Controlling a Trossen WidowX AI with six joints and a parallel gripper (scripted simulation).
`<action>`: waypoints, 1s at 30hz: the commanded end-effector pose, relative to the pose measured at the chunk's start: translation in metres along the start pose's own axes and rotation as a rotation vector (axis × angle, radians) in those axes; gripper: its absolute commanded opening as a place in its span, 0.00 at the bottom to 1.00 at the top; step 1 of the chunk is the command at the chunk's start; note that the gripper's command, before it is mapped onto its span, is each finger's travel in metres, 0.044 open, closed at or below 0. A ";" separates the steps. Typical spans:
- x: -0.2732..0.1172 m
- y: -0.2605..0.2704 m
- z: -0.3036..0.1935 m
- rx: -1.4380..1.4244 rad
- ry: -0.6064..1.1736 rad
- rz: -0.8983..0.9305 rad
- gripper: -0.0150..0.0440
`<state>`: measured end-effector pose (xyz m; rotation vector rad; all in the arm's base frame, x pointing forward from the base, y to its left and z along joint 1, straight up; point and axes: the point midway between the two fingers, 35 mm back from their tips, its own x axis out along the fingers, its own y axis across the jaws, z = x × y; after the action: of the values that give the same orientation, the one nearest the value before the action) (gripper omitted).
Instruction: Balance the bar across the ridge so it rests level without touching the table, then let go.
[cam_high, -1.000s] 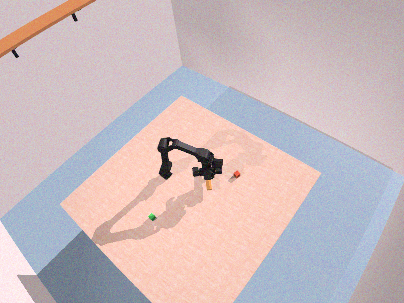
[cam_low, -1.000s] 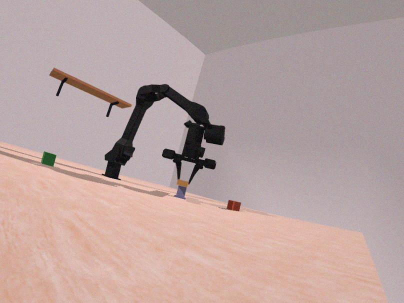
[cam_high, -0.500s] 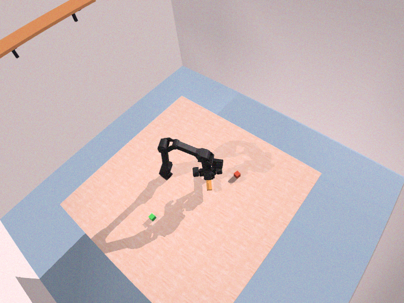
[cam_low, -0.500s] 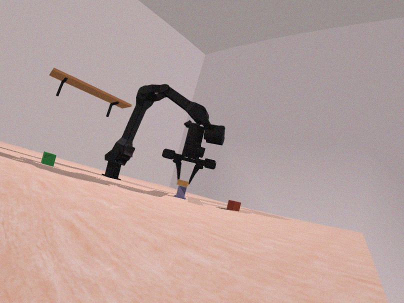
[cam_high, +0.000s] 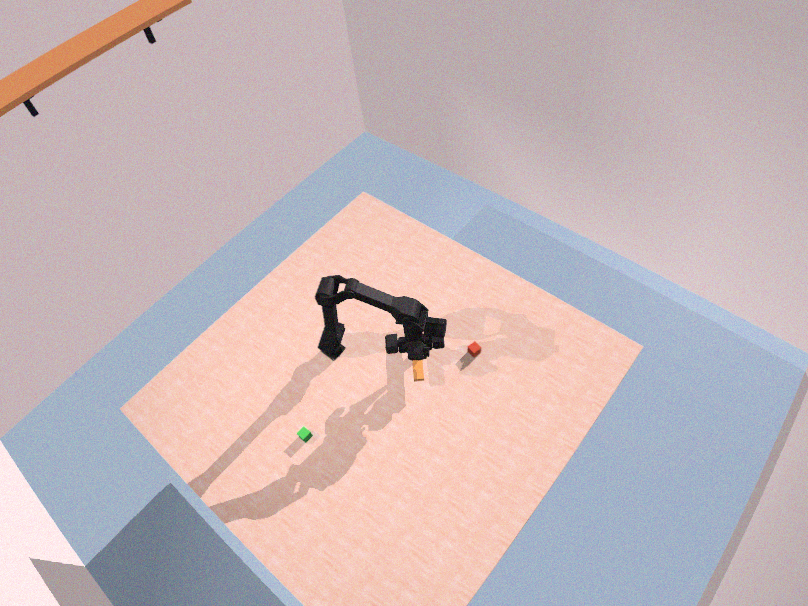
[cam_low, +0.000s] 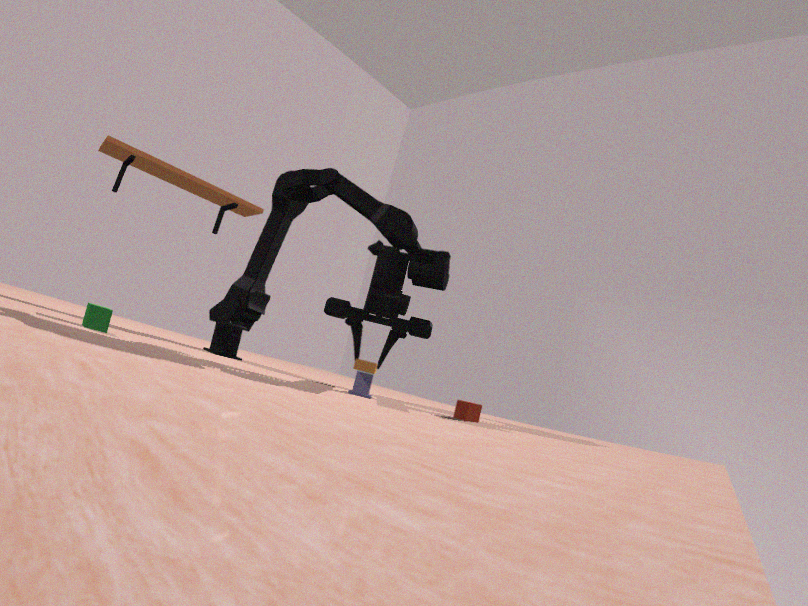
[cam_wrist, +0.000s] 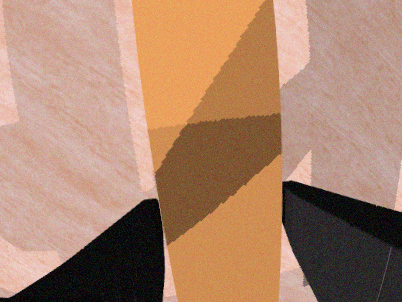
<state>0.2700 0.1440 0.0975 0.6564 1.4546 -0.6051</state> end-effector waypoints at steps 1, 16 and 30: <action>0.000 0.000 0.000 0.000 0.000 0.000 0.57; 0.000 0.000 0.000 0.000 0.000 0.000 0.79; -0.069 0.005 0.001 0.000 0.000 0.001 1.00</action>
<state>0.2715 0.1448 0.1318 0.6497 1.4622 -0.6144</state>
